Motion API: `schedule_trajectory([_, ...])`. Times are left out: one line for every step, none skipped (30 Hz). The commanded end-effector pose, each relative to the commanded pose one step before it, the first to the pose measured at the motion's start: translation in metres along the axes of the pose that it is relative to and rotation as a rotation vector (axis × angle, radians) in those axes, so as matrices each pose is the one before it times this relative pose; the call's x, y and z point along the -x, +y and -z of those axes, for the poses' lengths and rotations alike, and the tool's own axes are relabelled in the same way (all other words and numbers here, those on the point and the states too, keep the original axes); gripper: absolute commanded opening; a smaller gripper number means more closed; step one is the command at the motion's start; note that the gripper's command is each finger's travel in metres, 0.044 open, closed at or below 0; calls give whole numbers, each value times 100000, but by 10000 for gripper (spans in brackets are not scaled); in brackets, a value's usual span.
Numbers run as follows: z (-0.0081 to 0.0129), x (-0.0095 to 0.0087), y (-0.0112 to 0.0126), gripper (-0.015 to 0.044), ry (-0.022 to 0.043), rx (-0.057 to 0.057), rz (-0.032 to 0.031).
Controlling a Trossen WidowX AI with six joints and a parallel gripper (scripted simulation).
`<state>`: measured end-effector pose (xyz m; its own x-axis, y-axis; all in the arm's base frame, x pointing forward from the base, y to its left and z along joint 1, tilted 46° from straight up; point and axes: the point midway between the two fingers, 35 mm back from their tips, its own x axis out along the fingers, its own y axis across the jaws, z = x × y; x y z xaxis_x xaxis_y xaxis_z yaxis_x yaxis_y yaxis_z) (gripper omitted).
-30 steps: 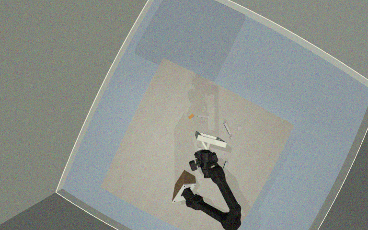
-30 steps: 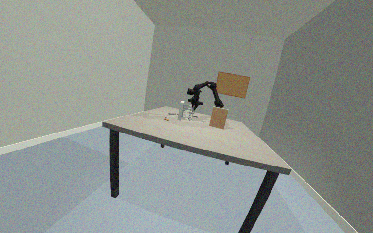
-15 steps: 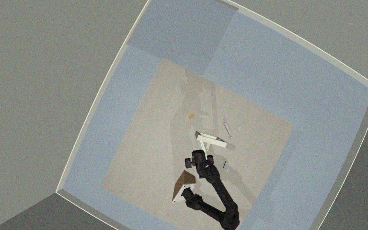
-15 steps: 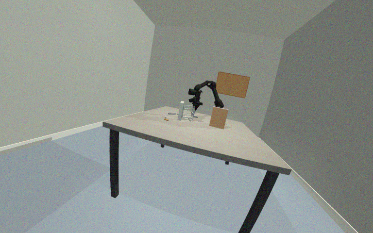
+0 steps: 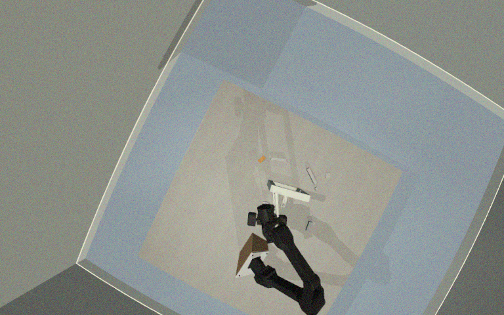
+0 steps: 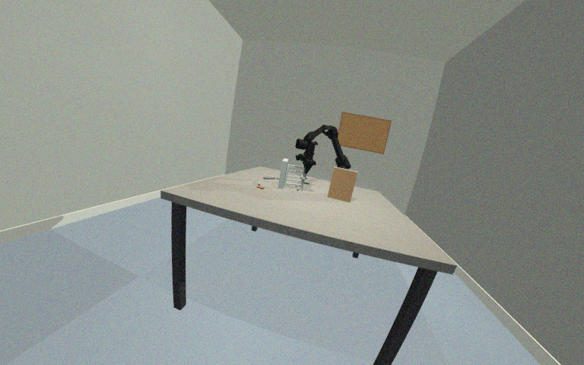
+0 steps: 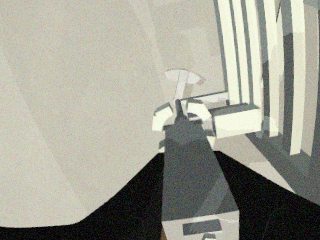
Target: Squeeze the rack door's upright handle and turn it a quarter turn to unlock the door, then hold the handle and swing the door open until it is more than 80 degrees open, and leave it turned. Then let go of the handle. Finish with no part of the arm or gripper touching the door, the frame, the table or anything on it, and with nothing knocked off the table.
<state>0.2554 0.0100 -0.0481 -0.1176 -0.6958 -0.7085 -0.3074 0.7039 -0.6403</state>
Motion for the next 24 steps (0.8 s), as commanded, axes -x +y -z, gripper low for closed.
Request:
schedule_trajectory([-262, 9, 599, 12, -64, -7394, -310])
schedule_trajectory([-37, 1, 213, 12, -7, -1637, -16])
schedule_trajectory([-32, 1, 213, 12, -6, -1636, -13])
schedule_trajectory([-41, 3, 203, 12, -8, -1569, -15])
schedule_trajectory([-36, 2, 204, 12, -6, -1571, -13])
schedule_trajectory([-32, 1, 205, 12, -5, -1571, -12])
schedule_trajectory([-42, 3, 199, 12, -7, -1551, -15])
schedule_trajectory([-38, 2, 202, 12, -6, -1566, -14])
schedule_trajectory([-33, 2, 203, 12, -6, -1567, -13])
schedule_trajectory([-43, 3, 197, 12, -7, -1533, -15])
schedule_trajectory([-39, 2, 201, 12, -6, -1556, -14])
schedule_trajectory([-34, 2, 202, 12, -6, -1556, -13])
schedule_trajectory([-43, 4, 195, 12, -8, -1516, -17])
schedule_trajectory([-40, 3, 200, 12, -7, -1551, -16])
schedule_trajectory([-35, 2, 201, 12, -6, -1552, -14])
schedule_trajectory([-41, 3, 212, 12, -6, -1629, -16])
schedule_trajectory([-37, 3, 219, 12, -6, -1673, -16])
schedule_trajectory([-32, 1, 218, 12, -5, -1666, -13])
schedule_trajectory([-21, 1, 182, 12, -3, -1315, -10])
schedule_trajectory([-10, 1, 109, 12, -2, -790, -6])
schedule_trajectory([-3, 0, 36, 12, -1, -263, -2])
schedule_trajectory([0, 0, 0, 12, 0, 0, 0])
schedule_trajectory([0, 0, 0, 12, 0, 0, 0])
schedule_trajectory([0, 0, 0, 12, 0, 0, 0])
